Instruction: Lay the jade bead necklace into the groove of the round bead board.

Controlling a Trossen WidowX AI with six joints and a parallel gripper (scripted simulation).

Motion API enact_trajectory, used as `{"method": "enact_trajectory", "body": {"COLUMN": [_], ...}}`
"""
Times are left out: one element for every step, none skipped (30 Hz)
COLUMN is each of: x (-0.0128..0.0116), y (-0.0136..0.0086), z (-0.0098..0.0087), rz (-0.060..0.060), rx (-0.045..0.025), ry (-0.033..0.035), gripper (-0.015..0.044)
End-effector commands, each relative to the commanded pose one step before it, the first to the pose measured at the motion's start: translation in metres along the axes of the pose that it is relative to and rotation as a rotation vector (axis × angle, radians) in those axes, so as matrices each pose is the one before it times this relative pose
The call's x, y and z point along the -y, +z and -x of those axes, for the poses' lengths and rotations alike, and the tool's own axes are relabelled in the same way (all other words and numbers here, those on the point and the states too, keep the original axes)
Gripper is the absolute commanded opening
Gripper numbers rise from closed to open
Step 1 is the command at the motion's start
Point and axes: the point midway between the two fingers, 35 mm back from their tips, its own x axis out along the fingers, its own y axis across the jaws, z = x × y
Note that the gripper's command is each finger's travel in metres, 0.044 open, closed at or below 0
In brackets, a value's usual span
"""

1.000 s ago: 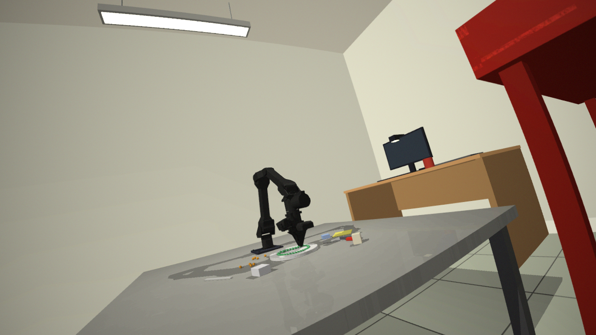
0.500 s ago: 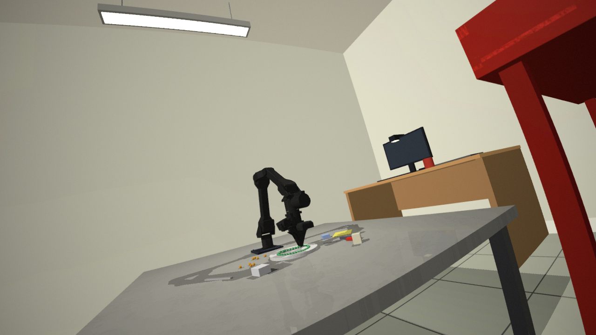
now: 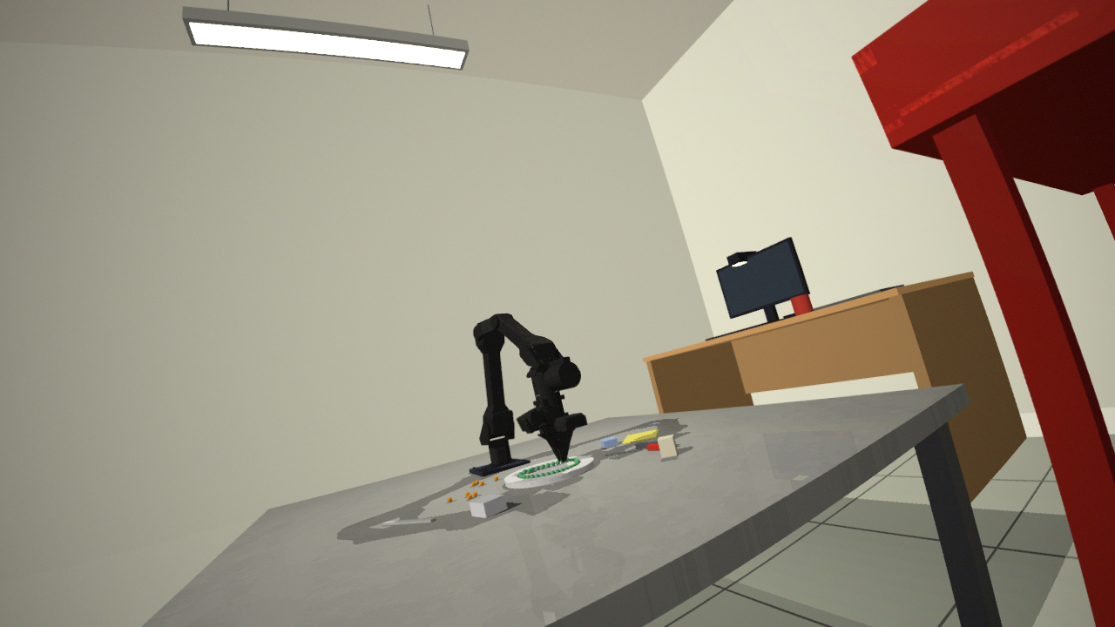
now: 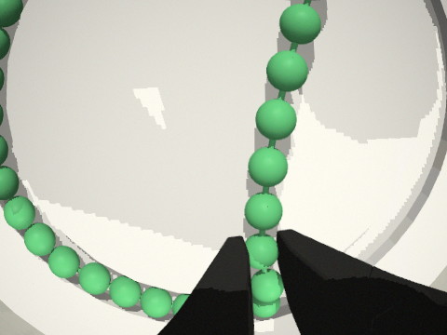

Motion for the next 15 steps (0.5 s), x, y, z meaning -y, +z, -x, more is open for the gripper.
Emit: {"method": "enact_trajectory", "body": {"x": [0.00023, 0.00028, 0.0002, 0.00007, 0.0, 0.0, 0.00041, 0.00122, 0.00205, 0.00257, 0.00259, 0.00261, 0.00262, 0.00264, 0.00264], "y": [-0.00013, -0.00015, -0.0001, -0.00003, 0.0, 0.0, -0.00033, -0.00097, -0.00161, -0.00197, -0.00194, -0.0019, -0.00186, -0.00182, -0.00178], "z": [0.00208, 0.00207, 0.00138, 0.00046, 0.0, 0.0, 0.00001, 0.00002, 0.00003, 0.00002, 0.0, -0.00002, -0.00004, -0.00005, -0.00007], "rz": [-0.0021, -0.0024, -0.0016, -0.0005, 0.0, 0.0, 0.0, 0.0, 0.0, 0.0, 0.0, 0.0, 0.0, 0.0, 0.0], "rx": [-0.00097, -0.00107, -0.00071, -0.00024, 0.0, 0.0, -0.00002, -0.00007, -0.00012, -0.00015, -0.00015, -0.00015, -0.00015, -0.00015, -0.00015], "ry": [-0.00111, -0.00154, -0.00103, -0.00034, 0.0, 0.0, -0.00003, -0.00009, -0.00014, -0.00018, -0.00018, -0.00019, -0.00019, -0.00019, -0.00019], "gripper": [0.0, 0.0, 0.0, 0.0, 0.0, 0.0, 0.0, 0.0, 0.0, 0.0, 0.0, 0.0, 0.0, 0.0, 0.0]}}
